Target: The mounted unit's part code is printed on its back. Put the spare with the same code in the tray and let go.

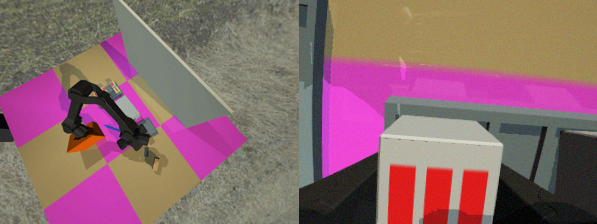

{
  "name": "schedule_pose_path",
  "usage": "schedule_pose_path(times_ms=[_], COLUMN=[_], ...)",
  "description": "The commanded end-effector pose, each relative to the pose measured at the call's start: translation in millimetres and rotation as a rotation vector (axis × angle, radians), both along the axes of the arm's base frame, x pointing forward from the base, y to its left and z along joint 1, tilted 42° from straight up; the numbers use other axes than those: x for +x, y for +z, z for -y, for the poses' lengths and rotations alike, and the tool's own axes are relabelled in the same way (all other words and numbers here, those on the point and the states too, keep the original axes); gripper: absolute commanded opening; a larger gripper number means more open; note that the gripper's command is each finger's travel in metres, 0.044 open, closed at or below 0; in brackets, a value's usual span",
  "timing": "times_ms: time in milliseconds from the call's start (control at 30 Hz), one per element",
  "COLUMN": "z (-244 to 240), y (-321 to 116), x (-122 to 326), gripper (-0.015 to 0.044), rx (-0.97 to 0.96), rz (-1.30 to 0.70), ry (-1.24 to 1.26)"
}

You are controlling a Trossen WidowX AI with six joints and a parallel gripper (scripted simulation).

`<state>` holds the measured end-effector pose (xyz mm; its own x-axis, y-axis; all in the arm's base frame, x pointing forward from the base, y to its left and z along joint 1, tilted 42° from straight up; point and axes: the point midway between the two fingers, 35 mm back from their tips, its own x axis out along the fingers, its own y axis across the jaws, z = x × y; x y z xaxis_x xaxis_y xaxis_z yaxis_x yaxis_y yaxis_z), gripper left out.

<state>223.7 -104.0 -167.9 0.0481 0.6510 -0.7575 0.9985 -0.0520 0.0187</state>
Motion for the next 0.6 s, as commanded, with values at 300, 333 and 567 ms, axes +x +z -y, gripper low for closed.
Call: schedule_pose_path(times_ms=[300,333,567], z=[0.2,0.2,1.1], y=[0.1,0.1,0.9], x=[0.2,0.2,0.3], gripper=[0.0000,0.0000,0.0000], rx=[0.000,0.000,0.000], rz=[0.001,0.001,0.001], ry=[0.000,0.000,0.000])
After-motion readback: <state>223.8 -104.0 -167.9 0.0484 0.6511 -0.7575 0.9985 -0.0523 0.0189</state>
